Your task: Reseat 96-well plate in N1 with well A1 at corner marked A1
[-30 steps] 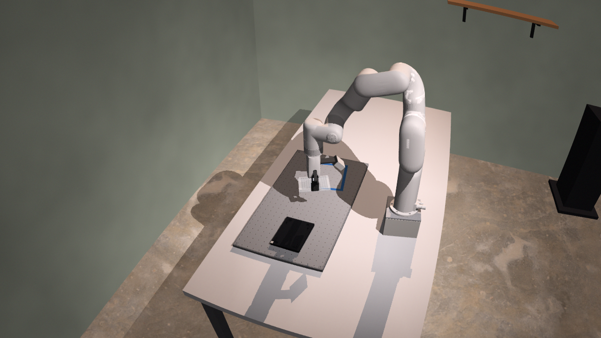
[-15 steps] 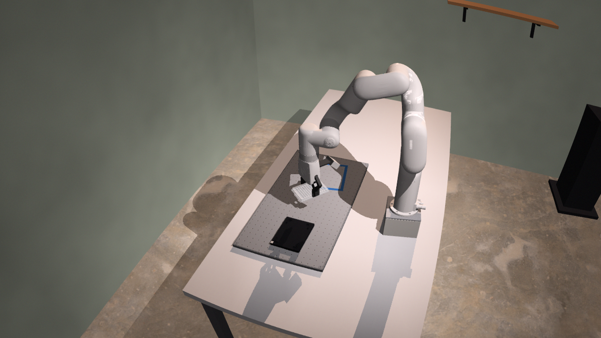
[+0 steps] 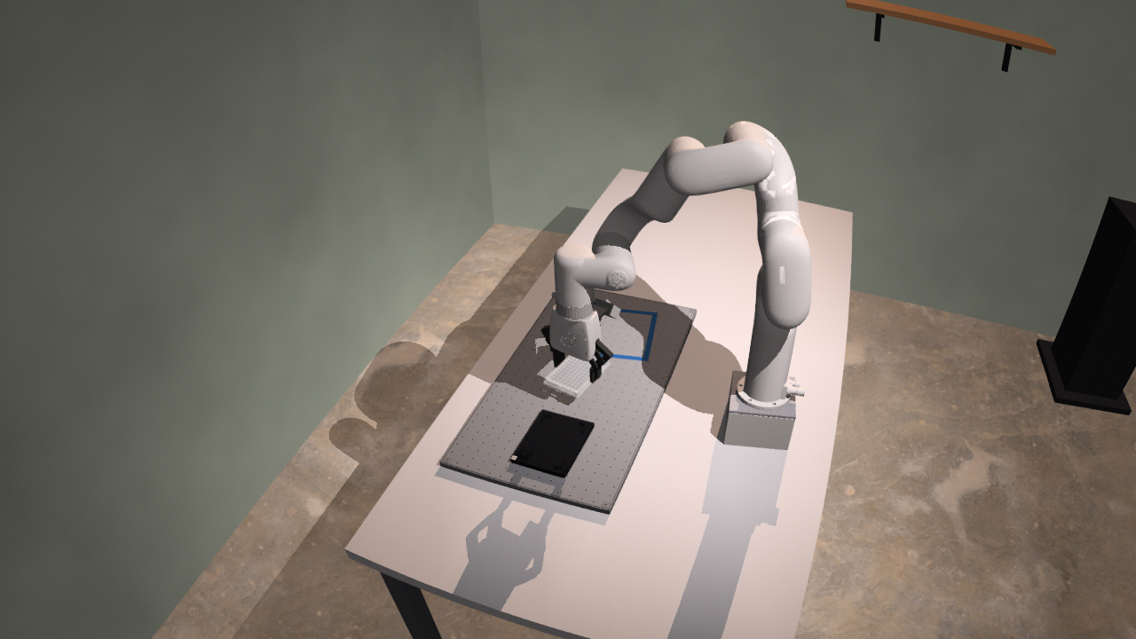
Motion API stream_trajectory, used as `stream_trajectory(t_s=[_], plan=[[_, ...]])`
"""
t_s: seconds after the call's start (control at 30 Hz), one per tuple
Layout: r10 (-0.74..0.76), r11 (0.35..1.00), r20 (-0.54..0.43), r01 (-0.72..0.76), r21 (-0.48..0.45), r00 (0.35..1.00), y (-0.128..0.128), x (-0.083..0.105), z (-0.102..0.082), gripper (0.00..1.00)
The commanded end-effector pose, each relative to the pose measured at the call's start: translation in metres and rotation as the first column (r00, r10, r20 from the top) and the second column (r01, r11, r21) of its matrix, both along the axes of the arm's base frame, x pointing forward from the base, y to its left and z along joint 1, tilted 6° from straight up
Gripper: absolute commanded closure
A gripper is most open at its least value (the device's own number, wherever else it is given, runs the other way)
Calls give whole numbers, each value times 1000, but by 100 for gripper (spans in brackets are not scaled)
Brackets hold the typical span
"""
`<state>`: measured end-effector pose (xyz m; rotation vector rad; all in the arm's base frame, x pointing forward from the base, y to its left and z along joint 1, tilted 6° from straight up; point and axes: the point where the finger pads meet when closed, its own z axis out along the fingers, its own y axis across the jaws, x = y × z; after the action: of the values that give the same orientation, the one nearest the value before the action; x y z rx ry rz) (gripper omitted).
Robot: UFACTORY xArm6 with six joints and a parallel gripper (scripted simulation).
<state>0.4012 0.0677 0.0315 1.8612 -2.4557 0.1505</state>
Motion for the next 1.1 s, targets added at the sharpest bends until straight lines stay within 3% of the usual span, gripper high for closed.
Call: stream_trajectory(t_s=[0.0, 0.13, 1.07], plan=[[76, 997, -8, -76, 6, 997, 7, 2, 1, 100], [198, 980, -22, -198, 6, 980, 21, 3, 0, 100], [198, 980, -21, -198, 6, 980, 100, 10, -6, 100]])
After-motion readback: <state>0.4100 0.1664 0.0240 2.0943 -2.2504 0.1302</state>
